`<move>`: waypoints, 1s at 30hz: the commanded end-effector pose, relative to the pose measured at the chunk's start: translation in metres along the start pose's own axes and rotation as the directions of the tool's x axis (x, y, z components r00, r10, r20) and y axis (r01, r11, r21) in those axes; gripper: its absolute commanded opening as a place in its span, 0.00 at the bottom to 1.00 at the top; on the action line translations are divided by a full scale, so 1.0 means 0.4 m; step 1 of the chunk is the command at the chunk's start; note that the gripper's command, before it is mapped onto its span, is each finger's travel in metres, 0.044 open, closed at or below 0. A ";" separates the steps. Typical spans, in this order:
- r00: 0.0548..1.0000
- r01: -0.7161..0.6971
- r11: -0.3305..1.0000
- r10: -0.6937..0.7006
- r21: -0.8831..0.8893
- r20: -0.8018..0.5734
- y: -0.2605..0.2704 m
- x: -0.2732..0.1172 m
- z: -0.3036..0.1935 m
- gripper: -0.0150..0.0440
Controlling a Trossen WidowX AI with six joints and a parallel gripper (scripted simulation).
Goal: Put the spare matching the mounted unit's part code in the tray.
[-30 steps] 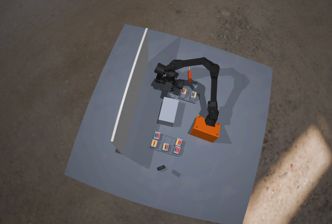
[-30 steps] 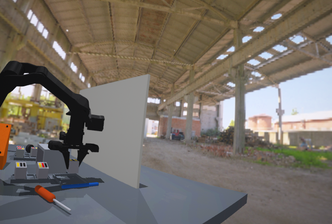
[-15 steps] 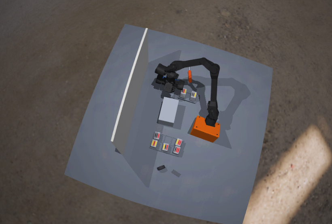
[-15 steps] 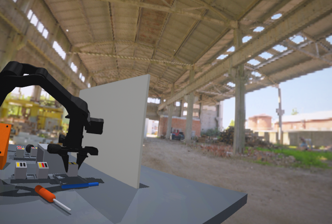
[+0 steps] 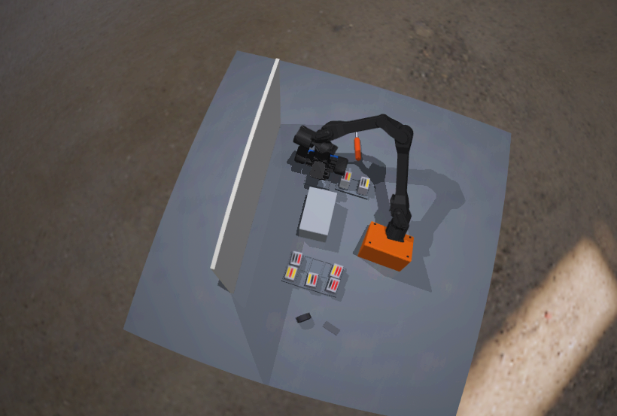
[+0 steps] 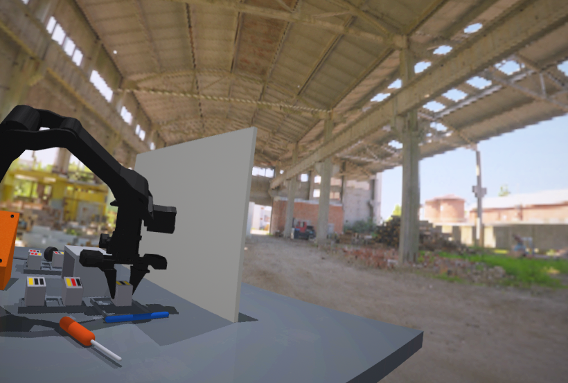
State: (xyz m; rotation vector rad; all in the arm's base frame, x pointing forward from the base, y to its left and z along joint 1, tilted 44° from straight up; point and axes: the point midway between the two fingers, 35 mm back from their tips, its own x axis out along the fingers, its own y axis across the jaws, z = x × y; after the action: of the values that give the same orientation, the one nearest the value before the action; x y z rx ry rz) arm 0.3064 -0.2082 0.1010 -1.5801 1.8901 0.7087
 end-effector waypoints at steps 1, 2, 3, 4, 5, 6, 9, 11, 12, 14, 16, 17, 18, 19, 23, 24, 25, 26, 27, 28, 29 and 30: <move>1.000 0.000 1.000 0.000 0.000 0.000 0.000 -0.001 0.001 0.52; 1.000 0.000 1.000 0.000 0.000 0.000 0.000 -0.001 0.001 0.57; 1.000 0.000 1.000 0.000 0.000 0.000 0.000 -0.001 0.001 0.61; 1.000 0.000 1.000 0.000 0.000 0.000 0.000 -0.001 0.001 0.65; 1.000 0.000 1.000 0.000 0.000 0.000 0.000 -0.001 0.001 0.70; 1.000 0.000 1.000 0.000 0.000 0.000 0.000 -0.001 0.001 0.74; 1.000 0.000 1.000 0.000 0.000 0.000 0.000 -0.001 0.001 0.88; 1.000 0.000 1.000 0.000 0.000 0.000 0.000 -0.001 0.001 0.97; 1.000 0.000 1.000 0.000 0.000 0.000 0.000 -0.001 0.001 1.00; 1.000 0.001 1.000 -0.001 -0.001 0.003 -0.004 -0.025 0.001 1.00; 1.000 0.002 1.000 -0.002 -0.002 0.009 -0.012 -0.093 0.003 1.00; 1.000 0.002 1.000 -0.002 -0.002 0.011 -0.013 -0.133 0.004 1.00; 1.000 0.002 1.000 -0.002 -0.003 0.012 -0.011 -0.172 0.004 1.00; 1.000 0.002 1.000 -0.002 -0.004 0.012 -0.008 -0.212 0.004 1.00; 1.000 0.002 1.000 -0.002 -0.005 0.010 0.001 -0.266 0.002 1.00; 1.000 0.002 1.000 -0.002 -0.005 0.010 0.001 -0.266 0.002 1.00; 1.000 0.002 1.000 -0.002 -0.005 0.010 0.001 -0.266 0.002 1.00; 1.000 0.020 1.000 -0.020 -0.008 0.006 -0.008 -0.256 0.002 1.00; 1.000 0.020 1.000 -0.020 -0.008 0.006 -0.008 -0.256 0.002 1.00; 1.000 0.020 1.000 -0.020 -0.008 0.006 -0.008 -0.256 0.002 1.00; 1.000 0.020 1.000 -0.020 -0.008 0.006 -0.008 -0.256 0.002 1.00; 1.000 0.020 1.000 -0.020 -0.008 0.006 -0.008 -0.256 0.002 1.00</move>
State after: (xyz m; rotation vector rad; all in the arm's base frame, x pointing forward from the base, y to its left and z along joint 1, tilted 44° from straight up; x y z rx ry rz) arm 0.3234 -0.1381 0.1742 -1.5936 1.8691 0.7075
